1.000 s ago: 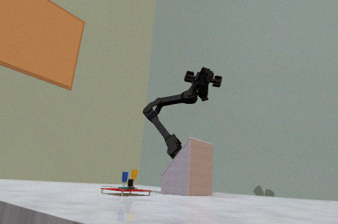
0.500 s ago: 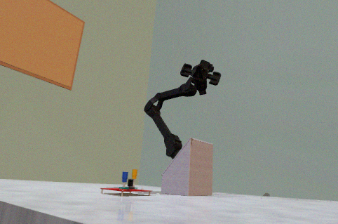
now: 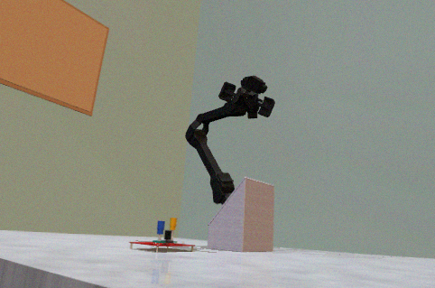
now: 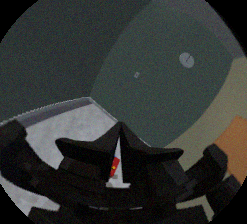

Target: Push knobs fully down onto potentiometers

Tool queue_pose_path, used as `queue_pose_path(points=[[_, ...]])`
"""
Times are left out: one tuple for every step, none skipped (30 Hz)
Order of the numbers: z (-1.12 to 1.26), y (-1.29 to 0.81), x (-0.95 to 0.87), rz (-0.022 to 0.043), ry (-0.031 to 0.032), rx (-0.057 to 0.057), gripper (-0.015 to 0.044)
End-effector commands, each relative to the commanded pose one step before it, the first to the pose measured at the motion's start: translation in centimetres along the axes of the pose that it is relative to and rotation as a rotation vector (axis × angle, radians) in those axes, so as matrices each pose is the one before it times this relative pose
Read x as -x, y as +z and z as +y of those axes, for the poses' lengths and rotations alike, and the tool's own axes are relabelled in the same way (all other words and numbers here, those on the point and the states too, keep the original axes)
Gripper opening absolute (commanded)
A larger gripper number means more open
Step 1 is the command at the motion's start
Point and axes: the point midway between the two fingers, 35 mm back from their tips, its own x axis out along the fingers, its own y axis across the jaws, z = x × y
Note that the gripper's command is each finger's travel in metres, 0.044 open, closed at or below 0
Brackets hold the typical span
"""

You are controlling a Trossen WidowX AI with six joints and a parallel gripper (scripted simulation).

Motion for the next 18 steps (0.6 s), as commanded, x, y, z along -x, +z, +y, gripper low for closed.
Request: queue_pose_path(points=[[-0.340,-1.934,-2.368,0.08405,0.01205,-0.0089,0.0000],[-0.101,-0.531,-0.622,0.02268,0.00235,-0.0018,0.0000],[-0.096,-0.471,-0.647,0.02130,0.00552,0.0041,0.0000],[-0.103,-0.496,-0.678,0.02246,0.00609,0.0040,0.0000],[-0.105,-0.499,-0.676,0.02256,0.00639,0.0037,0.0000],[-0.107,-0.500,-0.674,0.02265,0.00670,0.0034,0.0000],[-0.109,-0.502,-0.672,0.02274,0.00700,0.0031,0.0000],[-0.111,-0.504,-0.671,0.02282,0.00731,0.0028,0.0000],[-0.113,-0.505,-0.668,0.02289,0.00761,0.0025,0.0000],[-0.115,-0.507,-0.666,0.02295,0.00792,0.0022,0.0000],[-0.090,-0.378,-0.495,0.01751,0.00597,0.0012,0.0000],[-0.053,-0.199,-0.257,0.00998,0.00295,-0.0001,0.0000],[-0.068,-0.238,-0.300,0.01248,0.00332,-0.0007,0.0000],[-0.087,-0.297,-0.371,0.01585,0.00409,-0.0011,0.0000],[-0.109,-0.362,-0.450,0.01939,0.00503,-0.0015,0.0000],[-0.123,-0.401,-0.498,0.02158,0.00567,-0.0018,0.0000],[-0.127,-0.401,-0.497,0.02168,0.00577,-0.0020,0.0000],[-0.130,-0.400,-0.496,0.02175,0.00586,-0.0022,0.0000]])
